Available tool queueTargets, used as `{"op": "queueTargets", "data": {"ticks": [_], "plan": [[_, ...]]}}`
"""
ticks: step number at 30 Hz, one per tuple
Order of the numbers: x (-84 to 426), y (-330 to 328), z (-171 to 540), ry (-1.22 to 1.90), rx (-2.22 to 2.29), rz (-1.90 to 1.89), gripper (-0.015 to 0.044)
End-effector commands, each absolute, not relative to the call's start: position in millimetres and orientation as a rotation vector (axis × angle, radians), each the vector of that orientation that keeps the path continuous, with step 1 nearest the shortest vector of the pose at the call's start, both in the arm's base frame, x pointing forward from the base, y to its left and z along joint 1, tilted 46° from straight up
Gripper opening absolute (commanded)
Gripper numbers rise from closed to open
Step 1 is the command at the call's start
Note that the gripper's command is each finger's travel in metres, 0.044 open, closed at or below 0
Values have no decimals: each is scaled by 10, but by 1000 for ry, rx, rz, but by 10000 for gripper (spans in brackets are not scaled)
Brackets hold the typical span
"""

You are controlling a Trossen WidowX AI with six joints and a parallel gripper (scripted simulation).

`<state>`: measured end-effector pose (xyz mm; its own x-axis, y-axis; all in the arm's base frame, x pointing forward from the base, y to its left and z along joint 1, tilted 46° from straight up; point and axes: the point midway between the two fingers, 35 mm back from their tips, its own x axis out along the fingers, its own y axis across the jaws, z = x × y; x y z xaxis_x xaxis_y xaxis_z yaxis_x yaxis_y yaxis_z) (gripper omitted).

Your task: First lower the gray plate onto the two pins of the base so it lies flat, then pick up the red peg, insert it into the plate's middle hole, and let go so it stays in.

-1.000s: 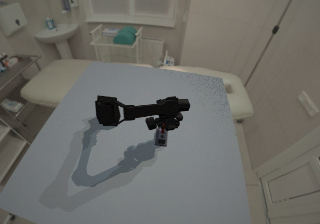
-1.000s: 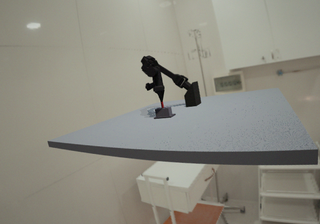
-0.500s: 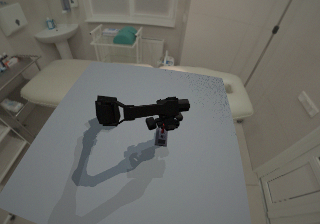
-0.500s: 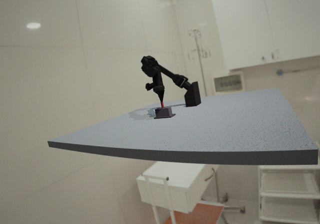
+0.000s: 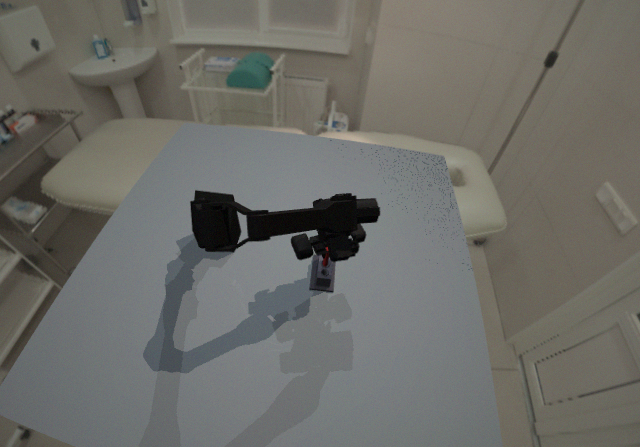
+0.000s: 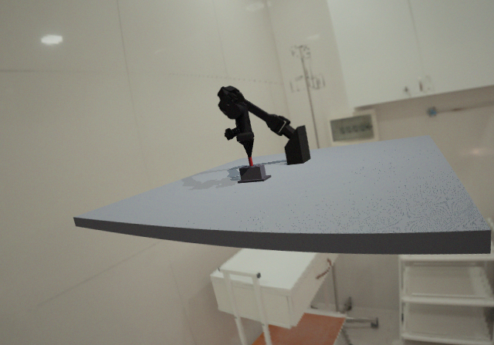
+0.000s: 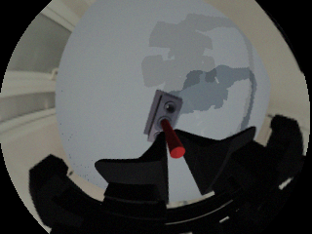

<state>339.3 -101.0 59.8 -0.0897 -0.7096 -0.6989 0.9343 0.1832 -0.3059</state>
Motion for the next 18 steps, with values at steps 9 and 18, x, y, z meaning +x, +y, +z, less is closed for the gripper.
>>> {"op": "queueTargets", "data": {"ticks": [9, 18], "plan": [[3393, -1009, 599, 895, 321, -1410, 150], [3396, -981, 619, 897, 312, -1407, 150]]}}
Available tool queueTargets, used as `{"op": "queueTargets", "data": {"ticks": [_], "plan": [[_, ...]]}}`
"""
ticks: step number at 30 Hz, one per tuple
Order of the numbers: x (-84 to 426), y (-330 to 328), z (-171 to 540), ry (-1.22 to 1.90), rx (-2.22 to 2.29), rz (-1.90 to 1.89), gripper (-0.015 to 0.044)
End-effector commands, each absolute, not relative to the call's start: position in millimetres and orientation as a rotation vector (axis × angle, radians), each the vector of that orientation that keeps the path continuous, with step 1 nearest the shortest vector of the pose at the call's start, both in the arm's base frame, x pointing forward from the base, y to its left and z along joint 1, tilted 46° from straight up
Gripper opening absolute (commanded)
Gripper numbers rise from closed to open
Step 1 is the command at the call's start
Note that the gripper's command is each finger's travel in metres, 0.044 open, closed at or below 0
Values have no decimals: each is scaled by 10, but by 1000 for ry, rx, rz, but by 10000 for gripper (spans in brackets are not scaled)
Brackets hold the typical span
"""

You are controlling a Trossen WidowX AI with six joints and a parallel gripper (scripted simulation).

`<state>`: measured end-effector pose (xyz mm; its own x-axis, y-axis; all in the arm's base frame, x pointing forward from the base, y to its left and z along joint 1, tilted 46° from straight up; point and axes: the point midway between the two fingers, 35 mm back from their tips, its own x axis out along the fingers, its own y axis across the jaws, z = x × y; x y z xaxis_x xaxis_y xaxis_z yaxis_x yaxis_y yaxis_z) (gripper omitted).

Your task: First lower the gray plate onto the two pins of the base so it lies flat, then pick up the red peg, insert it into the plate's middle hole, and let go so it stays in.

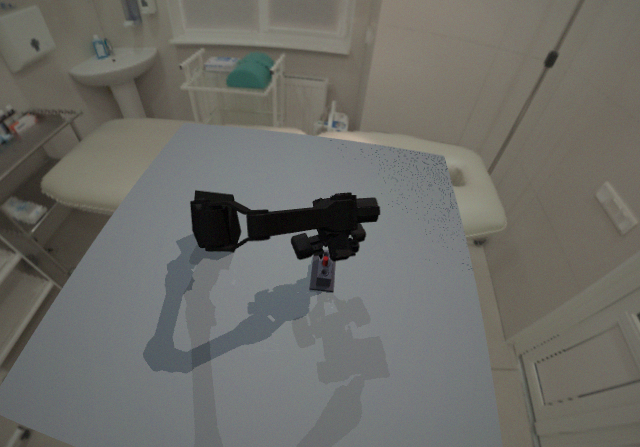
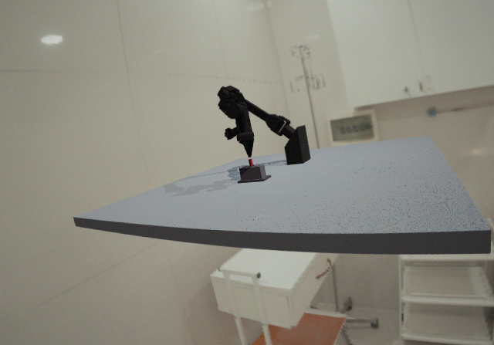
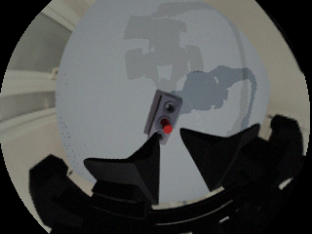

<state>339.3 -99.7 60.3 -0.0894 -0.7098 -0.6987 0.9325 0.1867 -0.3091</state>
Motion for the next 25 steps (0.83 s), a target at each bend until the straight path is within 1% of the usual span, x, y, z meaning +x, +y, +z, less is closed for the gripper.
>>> {"op": "queueTargets", "data": {"ticks": [1, 25], "plan": [[3396, -974, 624, 897, 311, -1407, 150], [3387, -841, 713, 898, 310, -1406, 150]]}}
